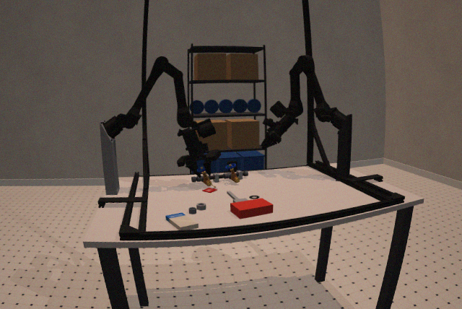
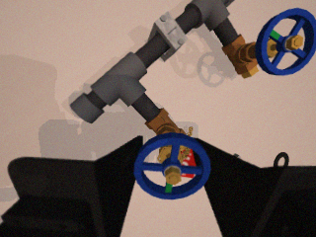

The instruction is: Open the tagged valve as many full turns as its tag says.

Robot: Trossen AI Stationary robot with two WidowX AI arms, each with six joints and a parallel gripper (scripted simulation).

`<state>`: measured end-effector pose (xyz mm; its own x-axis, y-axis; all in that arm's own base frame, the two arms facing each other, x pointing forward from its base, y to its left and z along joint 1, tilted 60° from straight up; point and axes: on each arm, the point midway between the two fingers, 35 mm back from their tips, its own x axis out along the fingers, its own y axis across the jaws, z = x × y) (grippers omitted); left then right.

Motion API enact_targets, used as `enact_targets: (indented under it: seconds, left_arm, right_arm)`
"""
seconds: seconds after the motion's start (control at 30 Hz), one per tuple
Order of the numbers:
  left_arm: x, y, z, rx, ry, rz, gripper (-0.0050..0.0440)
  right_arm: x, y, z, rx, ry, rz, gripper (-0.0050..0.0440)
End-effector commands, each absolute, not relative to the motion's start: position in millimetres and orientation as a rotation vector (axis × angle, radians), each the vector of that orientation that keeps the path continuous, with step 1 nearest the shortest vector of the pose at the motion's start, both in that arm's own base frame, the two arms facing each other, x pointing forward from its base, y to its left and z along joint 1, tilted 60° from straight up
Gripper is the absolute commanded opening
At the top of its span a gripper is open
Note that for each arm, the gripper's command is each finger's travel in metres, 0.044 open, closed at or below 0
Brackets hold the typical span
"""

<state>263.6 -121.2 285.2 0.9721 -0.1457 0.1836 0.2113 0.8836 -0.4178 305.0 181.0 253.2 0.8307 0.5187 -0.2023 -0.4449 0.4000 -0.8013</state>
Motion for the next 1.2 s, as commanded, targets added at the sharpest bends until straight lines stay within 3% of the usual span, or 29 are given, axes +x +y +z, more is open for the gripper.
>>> enact_targets:
  seconds: [0.0,0.13,1.17]
  left_arm:
    - [263.6,-121.2,285.2,-0.451,-0.149,-0.186,0.04]
    - [263.6,-121.2,285.2,-0.451,-0.149,-0.186,0.04]
    - [263.6,-121.2,285.2,-0.451,-0.149,-0.186,0.04]
  right_arm:
    - [305.0,181.0,253.2,-0.983,-0.083,0.61,0.0312]
    - [305.0,181.0,253.2,-0.983,-0.083,0.61,0.04]
    - [305.0,181.0,253.2,0.419,0.33,0.494,0.04]
